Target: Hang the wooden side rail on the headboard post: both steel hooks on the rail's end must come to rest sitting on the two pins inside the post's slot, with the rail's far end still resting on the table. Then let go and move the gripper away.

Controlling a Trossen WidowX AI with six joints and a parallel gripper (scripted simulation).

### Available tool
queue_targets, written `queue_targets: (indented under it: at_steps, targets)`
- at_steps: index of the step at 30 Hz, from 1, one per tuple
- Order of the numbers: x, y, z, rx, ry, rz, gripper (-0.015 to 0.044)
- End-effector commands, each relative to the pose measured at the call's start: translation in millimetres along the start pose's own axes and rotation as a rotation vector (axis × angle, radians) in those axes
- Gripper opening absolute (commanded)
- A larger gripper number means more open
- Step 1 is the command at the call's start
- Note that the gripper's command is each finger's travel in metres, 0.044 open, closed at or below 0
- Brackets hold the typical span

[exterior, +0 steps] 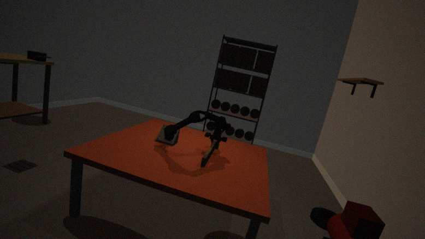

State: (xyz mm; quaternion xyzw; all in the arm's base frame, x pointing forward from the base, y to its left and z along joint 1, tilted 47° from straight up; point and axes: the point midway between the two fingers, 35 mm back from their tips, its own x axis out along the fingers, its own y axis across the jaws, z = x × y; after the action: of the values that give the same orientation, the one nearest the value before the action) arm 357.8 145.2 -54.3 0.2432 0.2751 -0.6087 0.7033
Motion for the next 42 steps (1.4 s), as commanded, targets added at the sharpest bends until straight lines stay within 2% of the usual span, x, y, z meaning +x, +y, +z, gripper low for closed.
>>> queue_targets:
  at_steps: [1,42]
  targets:
    - [-3.1,-0.6,-3.8,-0.001,0.005,0.008,0.0000]
    - [-3.3,0.0,-7.8,-0.001,0.005,0.008,0.0000]
